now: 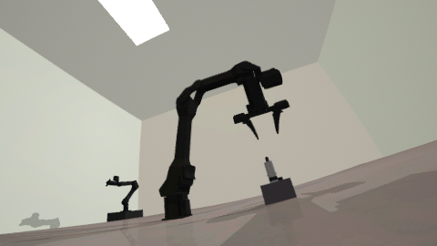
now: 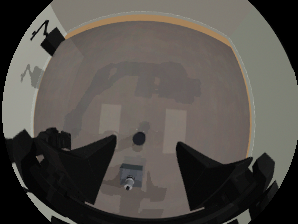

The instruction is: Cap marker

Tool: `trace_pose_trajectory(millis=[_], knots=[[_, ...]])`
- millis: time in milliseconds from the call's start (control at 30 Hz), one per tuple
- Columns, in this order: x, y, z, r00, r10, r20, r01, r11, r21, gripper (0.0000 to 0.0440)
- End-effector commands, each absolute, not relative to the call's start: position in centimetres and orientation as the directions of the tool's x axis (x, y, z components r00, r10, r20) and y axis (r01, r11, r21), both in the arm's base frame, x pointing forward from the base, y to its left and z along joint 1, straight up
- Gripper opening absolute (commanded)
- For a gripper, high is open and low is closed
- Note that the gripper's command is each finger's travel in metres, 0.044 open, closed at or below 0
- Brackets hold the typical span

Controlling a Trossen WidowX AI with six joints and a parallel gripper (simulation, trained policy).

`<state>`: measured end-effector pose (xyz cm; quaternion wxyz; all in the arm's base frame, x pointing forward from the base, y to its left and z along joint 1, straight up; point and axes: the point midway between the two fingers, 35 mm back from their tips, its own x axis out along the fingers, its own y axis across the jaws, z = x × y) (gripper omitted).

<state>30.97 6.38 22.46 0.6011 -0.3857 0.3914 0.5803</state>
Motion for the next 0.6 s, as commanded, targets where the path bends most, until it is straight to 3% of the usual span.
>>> trace_pose_trajectory(millis=[0,567], knots=[[31.1,6.1,21.7,-0.002,0.372,-0.928,-1.0,0.022,0.011,0.0316],[31.4,4.9,18.0,-0.098,0.236,-0.967,-0.995,-0.016,0.097,0.0312]])
